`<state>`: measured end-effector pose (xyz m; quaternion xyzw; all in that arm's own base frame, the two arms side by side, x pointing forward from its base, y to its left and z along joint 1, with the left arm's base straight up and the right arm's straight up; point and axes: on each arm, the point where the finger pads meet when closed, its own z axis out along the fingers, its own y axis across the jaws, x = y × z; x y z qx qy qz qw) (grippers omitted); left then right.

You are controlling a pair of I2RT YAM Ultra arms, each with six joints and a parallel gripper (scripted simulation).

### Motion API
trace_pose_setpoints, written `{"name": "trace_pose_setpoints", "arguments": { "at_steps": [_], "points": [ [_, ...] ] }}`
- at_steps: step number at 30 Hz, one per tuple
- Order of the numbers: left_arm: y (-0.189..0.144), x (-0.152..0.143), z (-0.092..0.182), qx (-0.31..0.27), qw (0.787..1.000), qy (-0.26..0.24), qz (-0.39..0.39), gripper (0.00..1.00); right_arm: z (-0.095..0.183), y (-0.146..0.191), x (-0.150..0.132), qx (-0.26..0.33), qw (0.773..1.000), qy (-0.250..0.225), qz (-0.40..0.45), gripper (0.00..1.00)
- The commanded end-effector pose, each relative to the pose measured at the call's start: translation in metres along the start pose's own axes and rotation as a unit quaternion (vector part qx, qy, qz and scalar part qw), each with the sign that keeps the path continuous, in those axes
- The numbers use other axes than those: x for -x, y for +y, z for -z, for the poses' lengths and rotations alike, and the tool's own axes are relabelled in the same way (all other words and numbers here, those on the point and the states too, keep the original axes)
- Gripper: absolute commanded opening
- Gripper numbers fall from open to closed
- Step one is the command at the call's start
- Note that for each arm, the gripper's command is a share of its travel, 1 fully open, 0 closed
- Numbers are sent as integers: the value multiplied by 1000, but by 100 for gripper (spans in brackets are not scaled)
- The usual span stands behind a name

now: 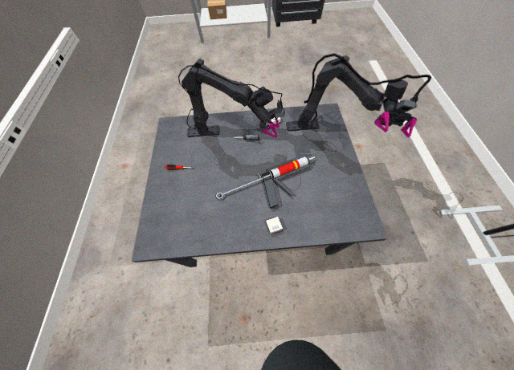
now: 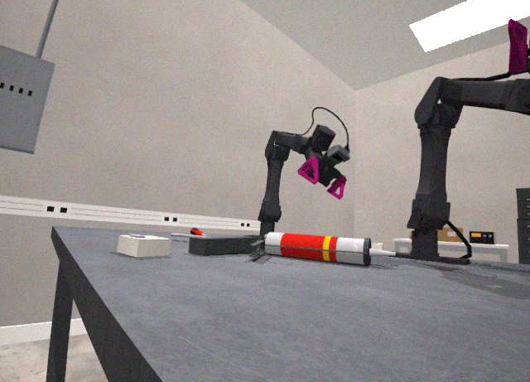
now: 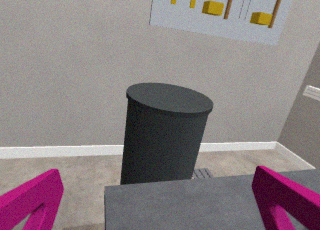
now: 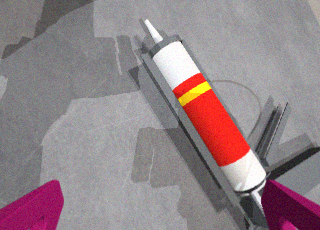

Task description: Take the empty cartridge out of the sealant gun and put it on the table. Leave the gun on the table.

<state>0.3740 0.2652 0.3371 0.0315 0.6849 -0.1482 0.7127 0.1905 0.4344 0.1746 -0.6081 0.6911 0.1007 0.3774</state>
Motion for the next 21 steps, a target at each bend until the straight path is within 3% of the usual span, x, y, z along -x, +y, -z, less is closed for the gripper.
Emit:
{"name": "trace_pose_setpoints", "arguments": {
  "at_steps": [1, 18, 20, 21],
  "points": [
    [-2, 6, 0, 0, 1000, -3, -9, 100, 4, -3, 7, -4, 1000, -10, -2, 100],
    [-2, 6, 0, 0, 1000, -3, -9, 100, 4, -3, 7, -4, 1000, -10, -2, 100],
    [1, 5, 0, 9, 1000, -3, -7, 77, 9, -3, 13, 3, 1000, -25, 3, 100],
    [0, 8, 1, 12, 1000, -4, -12, 74, 8, -2, 11, 8, 1000, -26, 5, 100]
  ]
}}
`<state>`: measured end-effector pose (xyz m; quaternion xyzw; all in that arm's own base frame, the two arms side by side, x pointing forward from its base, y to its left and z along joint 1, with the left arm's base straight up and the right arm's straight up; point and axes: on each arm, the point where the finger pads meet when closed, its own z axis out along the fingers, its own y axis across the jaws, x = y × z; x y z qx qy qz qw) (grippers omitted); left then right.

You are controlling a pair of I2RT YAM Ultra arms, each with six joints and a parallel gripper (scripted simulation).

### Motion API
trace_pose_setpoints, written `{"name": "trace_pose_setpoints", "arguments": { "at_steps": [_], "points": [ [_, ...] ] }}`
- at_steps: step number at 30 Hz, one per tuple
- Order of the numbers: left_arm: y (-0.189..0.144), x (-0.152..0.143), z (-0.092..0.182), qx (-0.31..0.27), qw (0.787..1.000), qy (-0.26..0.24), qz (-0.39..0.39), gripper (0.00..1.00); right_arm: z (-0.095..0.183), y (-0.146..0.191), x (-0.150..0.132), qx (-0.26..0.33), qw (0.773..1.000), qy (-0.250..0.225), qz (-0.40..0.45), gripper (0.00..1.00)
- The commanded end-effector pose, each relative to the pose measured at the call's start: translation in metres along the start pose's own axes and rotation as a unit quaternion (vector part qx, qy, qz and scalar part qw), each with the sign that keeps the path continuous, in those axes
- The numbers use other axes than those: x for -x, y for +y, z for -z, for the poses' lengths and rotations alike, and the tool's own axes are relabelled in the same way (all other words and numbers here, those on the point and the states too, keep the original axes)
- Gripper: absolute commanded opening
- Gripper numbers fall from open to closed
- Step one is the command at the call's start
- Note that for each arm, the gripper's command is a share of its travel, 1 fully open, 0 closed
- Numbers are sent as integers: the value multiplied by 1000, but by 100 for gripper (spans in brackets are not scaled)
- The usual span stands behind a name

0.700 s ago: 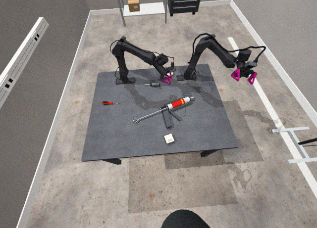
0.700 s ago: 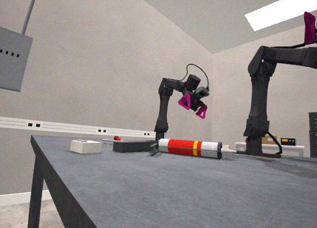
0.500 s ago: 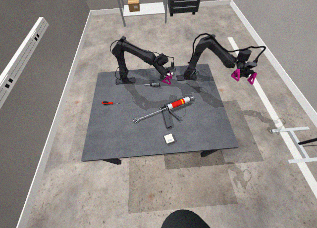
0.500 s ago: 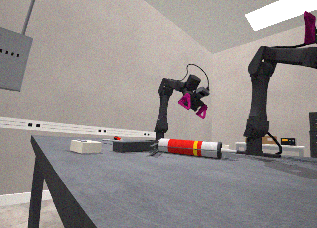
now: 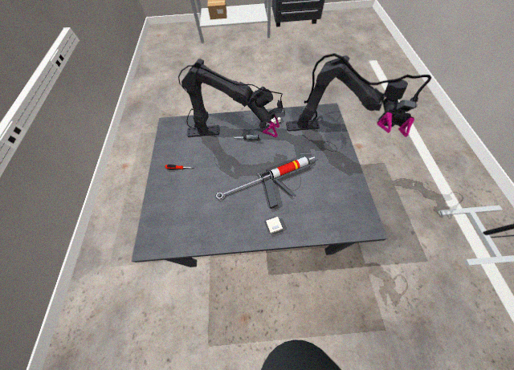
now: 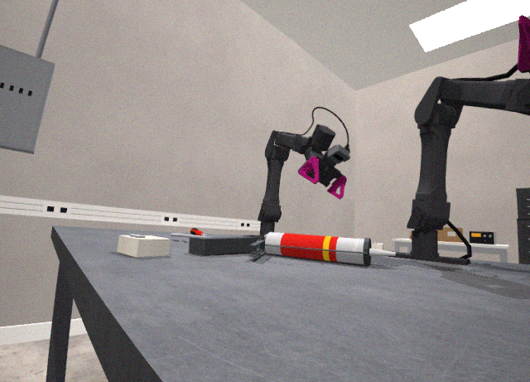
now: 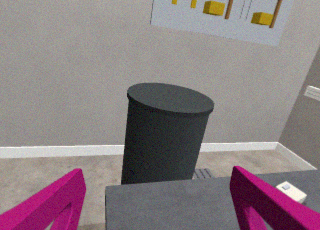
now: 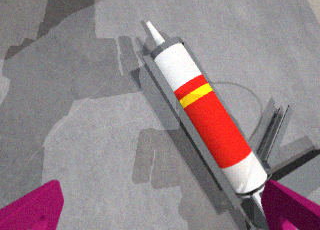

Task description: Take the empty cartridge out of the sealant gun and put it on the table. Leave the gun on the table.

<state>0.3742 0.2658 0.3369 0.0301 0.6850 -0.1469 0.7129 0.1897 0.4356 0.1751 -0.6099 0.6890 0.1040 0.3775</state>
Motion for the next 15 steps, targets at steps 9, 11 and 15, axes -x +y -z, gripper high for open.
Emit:
{"name": "trace_pose_setpoints", "arguments": {
  "at_steps": [9, 11, 15],
  "points": [
    [21, -2, 3, 93, 995, 10, -22, 74, 21, -23, -5, 76, 995, -61, 25, 100],
    [28, -4, 4, 119, 992, 22, -31, 74, 25, -31, -13, 93, 993, -64, 26, 100],
    [33, -10, 7, 143, 988, 42, -37, 74, 30, -44, -16, 104, 991, -78, 26, 100]
  ]
}}
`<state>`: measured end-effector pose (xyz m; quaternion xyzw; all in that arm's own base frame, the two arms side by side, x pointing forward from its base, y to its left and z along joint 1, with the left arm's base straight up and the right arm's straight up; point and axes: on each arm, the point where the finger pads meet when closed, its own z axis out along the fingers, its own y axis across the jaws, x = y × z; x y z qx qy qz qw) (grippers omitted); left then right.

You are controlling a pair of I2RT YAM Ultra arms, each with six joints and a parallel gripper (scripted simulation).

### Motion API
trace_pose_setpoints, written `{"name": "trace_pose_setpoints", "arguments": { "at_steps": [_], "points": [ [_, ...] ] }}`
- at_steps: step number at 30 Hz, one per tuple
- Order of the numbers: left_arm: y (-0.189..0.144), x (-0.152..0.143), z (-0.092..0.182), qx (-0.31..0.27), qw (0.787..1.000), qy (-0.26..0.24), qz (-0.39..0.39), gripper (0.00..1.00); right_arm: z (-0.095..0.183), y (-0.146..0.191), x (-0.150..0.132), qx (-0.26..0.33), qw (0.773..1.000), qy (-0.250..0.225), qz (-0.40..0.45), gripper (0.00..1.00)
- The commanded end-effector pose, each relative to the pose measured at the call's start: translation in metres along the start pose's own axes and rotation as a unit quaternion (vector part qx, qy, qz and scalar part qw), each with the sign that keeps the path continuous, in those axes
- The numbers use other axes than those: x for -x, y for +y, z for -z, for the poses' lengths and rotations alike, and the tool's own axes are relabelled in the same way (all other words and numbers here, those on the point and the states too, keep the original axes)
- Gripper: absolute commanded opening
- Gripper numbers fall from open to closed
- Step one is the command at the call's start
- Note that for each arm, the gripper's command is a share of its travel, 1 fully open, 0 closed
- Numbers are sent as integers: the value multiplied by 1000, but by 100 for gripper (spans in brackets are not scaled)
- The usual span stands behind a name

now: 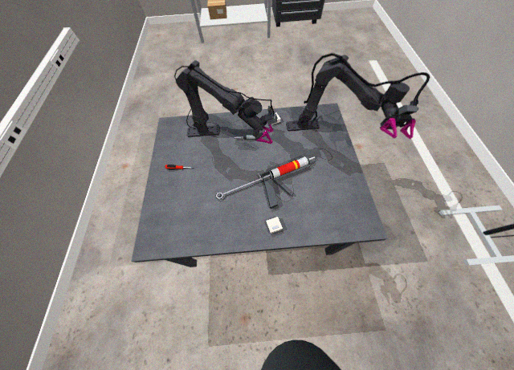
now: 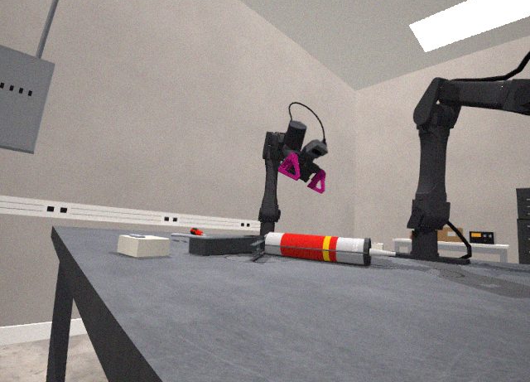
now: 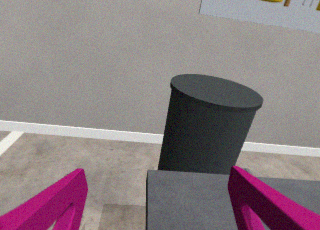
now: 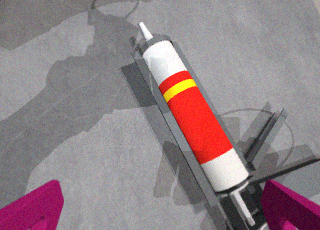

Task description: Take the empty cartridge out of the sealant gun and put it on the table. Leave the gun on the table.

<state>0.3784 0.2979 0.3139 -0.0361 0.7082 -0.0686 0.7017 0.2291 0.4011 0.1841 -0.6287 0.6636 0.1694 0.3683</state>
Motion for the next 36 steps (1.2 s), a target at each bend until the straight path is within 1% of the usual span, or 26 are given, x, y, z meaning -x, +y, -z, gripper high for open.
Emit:
{"name": "trace_pose_setpoints", "arguments": {
  "at_steps": [1, 4, 6, 13, 15, 16, 18, 19, 25, 27, 30, 32, 35, 36],
  "points": [
    [0, 6, 3, 49, 998, 32, -39, 74, 20, 1, 5, 52, 998, -40, 24, 100],
    [-1, -9, 5, 60, 994, 71, -60, 74, 27, -18, 5, 67, 996, -59, 27, 100],
    [-6, -19, 7, 55, 991, 97, -74, 74, 25, -27, -5, 84, 994, -60, 23, 100],
    [-42, -49, 13, -13, 978, 174, -114, 74, 40, -61, -24, 125, 988, -86, 18, 100],
    [-42, -49, 13, -13, 978, 174, -114, 74, 40, -61, -24, 125, 988, -86, 18, 100],
    [-46, -58, 13, -25, 975, 187, -114, 74, 42, -65, -27, 130, 987, -90, 17, 100],
    [-59, -65, 16, -50, 970, 204, -126, 74, 47, -74, -31, 139, 985, -97, 16, 100],
    [-67, -75, 18, -64, 966, 216, -124, 74, 49, -78, -33, 144, 984, -101, 15, 100],
    [-119, -96, 29, -151, 941, 262, -155, 74, 61, -103, -45, 167, 978, -121, 10, 100],
    [-144, -105, 34, -186, 929, 280, -157, 74, 65, -110, -48, 174, 976, -127, 9, 100],
    [-190, -122, 45, -241, 906, 317, -144, 74, 69, -120, -52, 184, 974, -135, 7, 100],
    [-190, -122, 45, -241, 906, 317, -144, 74, 69, -120, -52, 184, 974, -135, 7, 100],
    [-236, -146, 58, -293, 871, 372, -132, 74, 74, -130, -57, 194, 971, -143, 4, 100],
    [-248, -150, 61, -303, 862, 383, -137, 74, 75, -132, -58, 196, 970, -144, 4, 100]
  ]
}}
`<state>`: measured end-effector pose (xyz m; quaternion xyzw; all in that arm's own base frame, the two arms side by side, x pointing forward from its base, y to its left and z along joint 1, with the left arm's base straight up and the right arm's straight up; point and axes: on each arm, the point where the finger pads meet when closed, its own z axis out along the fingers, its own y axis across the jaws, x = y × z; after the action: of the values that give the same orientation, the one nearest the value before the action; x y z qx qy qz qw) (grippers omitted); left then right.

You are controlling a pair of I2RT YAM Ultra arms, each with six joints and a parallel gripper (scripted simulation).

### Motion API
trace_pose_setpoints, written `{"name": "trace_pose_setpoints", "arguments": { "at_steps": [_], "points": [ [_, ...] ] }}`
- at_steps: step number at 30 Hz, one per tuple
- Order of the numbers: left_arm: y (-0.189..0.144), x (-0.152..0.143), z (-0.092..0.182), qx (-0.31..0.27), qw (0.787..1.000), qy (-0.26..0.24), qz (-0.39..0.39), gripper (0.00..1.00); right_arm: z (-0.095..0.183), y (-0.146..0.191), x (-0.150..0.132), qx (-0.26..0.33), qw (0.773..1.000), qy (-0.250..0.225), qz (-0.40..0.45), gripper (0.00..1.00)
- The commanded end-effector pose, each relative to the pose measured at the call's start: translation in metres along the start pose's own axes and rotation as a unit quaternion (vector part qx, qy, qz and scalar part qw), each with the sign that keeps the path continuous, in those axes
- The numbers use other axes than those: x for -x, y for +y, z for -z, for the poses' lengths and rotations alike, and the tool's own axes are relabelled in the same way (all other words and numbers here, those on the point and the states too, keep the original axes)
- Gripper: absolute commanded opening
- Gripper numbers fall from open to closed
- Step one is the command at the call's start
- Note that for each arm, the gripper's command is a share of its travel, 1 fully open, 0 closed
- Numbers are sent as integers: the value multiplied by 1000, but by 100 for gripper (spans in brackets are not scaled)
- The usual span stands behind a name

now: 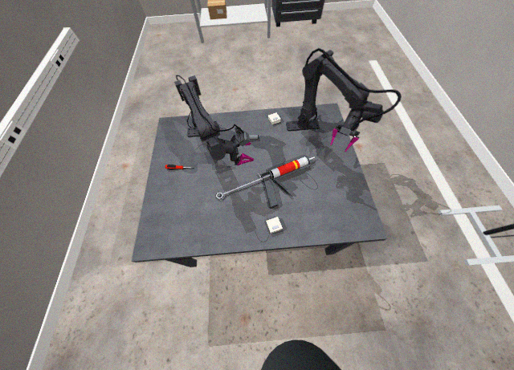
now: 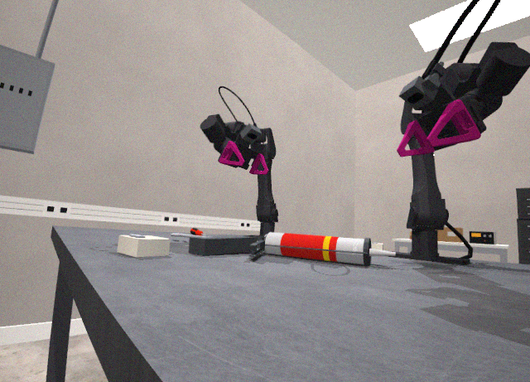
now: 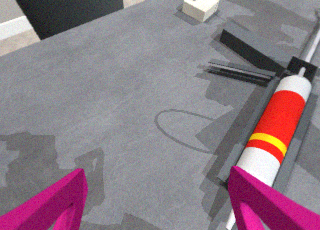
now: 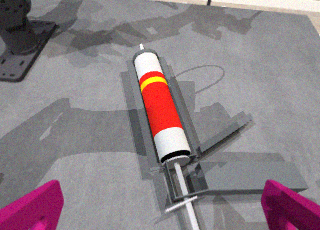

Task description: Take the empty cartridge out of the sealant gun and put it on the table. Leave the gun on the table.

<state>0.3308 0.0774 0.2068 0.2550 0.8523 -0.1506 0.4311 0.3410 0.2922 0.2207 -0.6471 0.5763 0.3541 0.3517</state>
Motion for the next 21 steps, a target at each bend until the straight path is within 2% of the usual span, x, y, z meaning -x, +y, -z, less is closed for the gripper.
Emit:
{"name": "trace_pose_setpoints", "arguments": {
  "at_steps": [1, 4, 7, 11, 13, 18, 21],
  "points": [
    [-62, -3, -10, -83, 993, 79, -20, 74, 7, 1, 1, 45, 999, -12, 3, 100],
    [-92, -7, -33, -112, 983, 129, -59, 74, 14, -5, 0, 52, 998, -19, 2, 100],
    [-115, -25, -63, -139, 966, 197, -88, 74, 20, -11, -2, 60, 998, -25, 1, 100],
    [-129, -25, -93, -133, 946, 256, -151, 74, 25, -21, -5, 66, 997, -34, -2, 100],
    [-129, -25, -93, -133, 946, 256, -151, 74, 25, -21, -5, 66, 997, -34, -2, 100],
    [-152, -40, -118, -136, 906, 346, -203, 74, 30, -33, 1, 58, 997, -42, 9, 100],
    [-161, -45, -131, -133, 887, 379, -228, 74, 31, -35, 0, 55, 998, -37, 11, 100]
  ]
}}
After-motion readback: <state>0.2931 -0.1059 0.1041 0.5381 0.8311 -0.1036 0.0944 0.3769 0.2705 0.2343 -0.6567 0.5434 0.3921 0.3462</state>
